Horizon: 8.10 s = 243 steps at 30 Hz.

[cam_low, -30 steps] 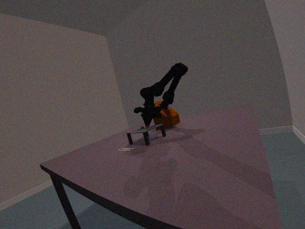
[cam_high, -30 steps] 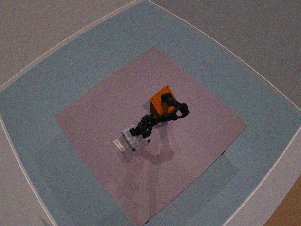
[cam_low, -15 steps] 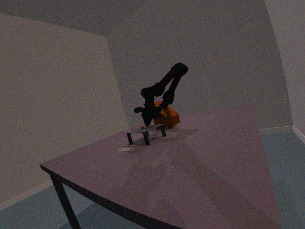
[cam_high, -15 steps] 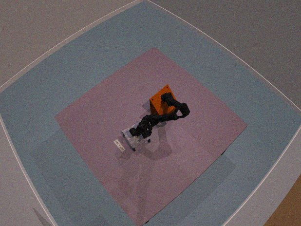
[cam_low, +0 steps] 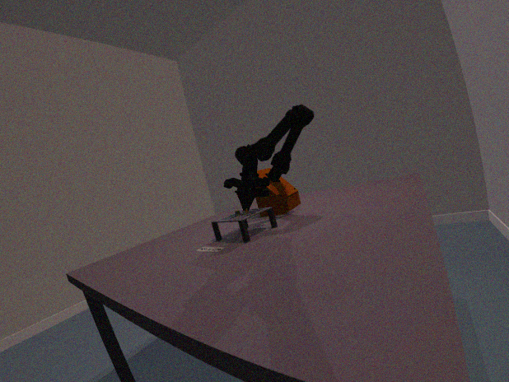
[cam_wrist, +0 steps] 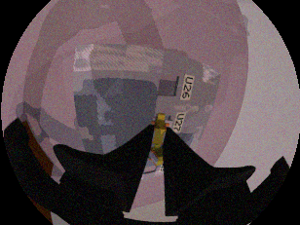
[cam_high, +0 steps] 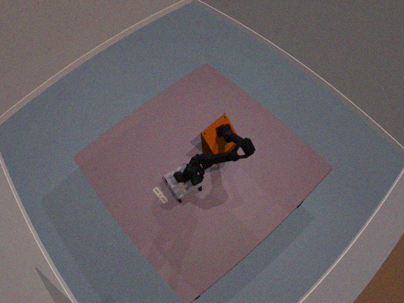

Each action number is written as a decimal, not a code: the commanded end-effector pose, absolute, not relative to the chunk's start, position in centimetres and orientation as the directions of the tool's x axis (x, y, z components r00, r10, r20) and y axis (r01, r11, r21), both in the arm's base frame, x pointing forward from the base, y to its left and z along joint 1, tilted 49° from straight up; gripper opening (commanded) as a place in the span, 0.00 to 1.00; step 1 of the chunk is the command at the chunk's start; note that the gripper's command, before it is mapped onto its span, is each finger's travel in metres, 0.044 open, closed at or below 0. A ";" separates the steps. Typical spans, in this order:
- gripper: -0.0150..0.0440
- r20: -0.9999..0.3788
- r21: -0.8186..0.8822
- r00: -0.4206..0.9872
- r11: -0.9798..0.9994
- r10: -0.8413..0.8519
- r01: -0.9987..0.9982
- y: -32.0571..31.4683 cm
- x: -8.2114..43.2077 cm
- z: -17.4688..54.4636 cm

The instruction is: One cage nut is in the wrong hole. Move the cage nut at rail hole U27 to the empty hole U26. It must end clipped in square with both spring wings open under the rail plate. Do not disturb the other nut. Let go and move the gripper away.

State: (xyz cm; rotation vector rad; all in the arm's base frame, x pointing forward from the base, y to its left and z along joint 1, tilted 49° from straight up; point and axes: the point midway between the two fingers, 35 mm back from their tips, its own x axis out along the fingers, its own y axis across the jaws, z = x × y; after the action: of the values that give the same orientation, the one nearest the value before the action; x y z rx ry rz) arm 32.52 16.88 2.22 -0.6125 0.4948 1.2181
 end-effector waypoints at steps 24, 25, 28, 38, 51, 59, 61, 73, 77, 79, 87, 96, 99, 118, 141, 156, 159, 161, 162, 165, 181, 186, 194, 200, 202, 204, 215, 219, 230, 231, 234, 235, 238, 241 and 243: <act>0.30 -0.645 -0.192 0.316 0.252 0.695 -0.948 16.8 32.5 2.2; 0.30 -0.645 -0.194 0.318 0.254 0.695 -0.948 16.8 32.5 2.2; 0.30 -0.645 -0.195 0.320 0.255 0.694 -0.947 16.8 32.5 2.2; 0.30 -0.643 -0.201 0.328 0.261 0.692 -0.944 16.8 32.5 2.2; 0.30 -0.645 -0.195 0.320 0.255 0.694 -0.947 16.8 32.6 2.2; 0.30 -0.648 -0.185 0.305 0.244 0.698 -0.952 16.8 32.7 2.3; 0.30 -0.648 -0.185 0.305 0.244 0.698 -0.952 16.8 32.7 2.3; 0.30 -0.648 -0.185 0.305 0.244 0.698 -0.952 16.8 32.7 2.3; 0.30 -0.648 -0.185 0.305 0.244 0.698 -0.952 16.9 32.5 2.2; 0.30 -0.648 -0.185 0.305 0.244 0.698 -0.952 16.9 32.5 2.1; 0.30 -0.648 -0.185 0.305 0.244 0.698 -0.952 16.9 32.5 2.1; 0.30 -0.648 -0.185 0.305 0.244 0.698 -0.952 16.9 32.5 2.1; 0.30 -0.648 -0.185 0.305 0.244 0.698 -0.952 16.9 32.5 2.1; 0.30 -0.649 -0.182 0.300 0.240 0.699 -0.954 16.9 32.6 2.2; 0.30 -0.653 -0.168 0.279 0.225 0.704 -0.960 16.9 32.9 2.2; 0.30 -0.655 -0.163 0.272 0.219 0.706 -0.962 16.8 33.0 2.2; 0.30 -0.655 -0.160 0.268 0.216 0.706 -0.963 16.8 33.0 2.2; 0.30 -0.656 -0.158 0.265 0.214 0.707 -0.964 16.8 33.0 2.2; 0.30 -0.656 -0.157 0.263 0.213 0.707 -0.964 16.8 33.1 2.2; 0.30 -0.657 -0.154 0.259 0.209 0.708 -0.966 16.8 33.1 2.2; 0.30 -0.658 -0.148 0.249 0.202 0.710 -0.968 16.8 33.2 2.2; 0.30 -0.659 -0.146 0.246 0.200 0.711 -0.969 16.8 33.2 2.2; 0.30 -0.660 -0.141 0.239 0.195 0.712 -0.971 16.8 33.3 2.2; 0.30 -0.661 -0.136 0.232 0.189 0.714 -0.972 16.8 33.4 2.3; 0.30 -0.661 -0.135 0.230 0.188 0.714 -0.973 16.8 33.4 2.3; 0.30 -0.661 -0.135 0.230 0.188 0.714 -0.973 16.8 33.4 2.3; 0.30 -0.662 -0.135 0.230 0.188 0.714 -0.973 16.7 33.4 2.3; 0.30 -0.662 -0.136 0.230 0.188 0.714 -0.973 16.7 33.4 2.4; 0.30 -0.662 -0.134 0.227 0.186 0.714 -0.973 16.7 33.4 2.4; 0.30 -0.662 -0.134 0.227 0.185 0.714 -0.974 16.7 33.4 2.4; 0.30 -0.663 -0.132 0.224 0.183 0.714 -0.974 16.7 33.4 2.4; 0.30 -0.663 -0.132 0.224 0.183 0.714 -0.974 16.6 33.4 2.4; 0.30 -0.663 -0.130 0.221 0.181 0.715 -0.975 16.6 33.4 2.4; 0.30 -0.664 -0.126 0.215 0.177 0.716 -0.976 16.6 33.4 2.4; 0.30 -0.664 -0.125 0.214 0.176 0.716 -0.976 16.6 33.4 2.4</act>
State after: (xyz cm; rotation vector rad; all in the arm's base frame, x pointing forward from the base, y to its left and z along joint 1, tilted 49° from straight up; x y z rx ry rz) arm 33.34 16.61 2.34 -0.6045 0.5257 1.2727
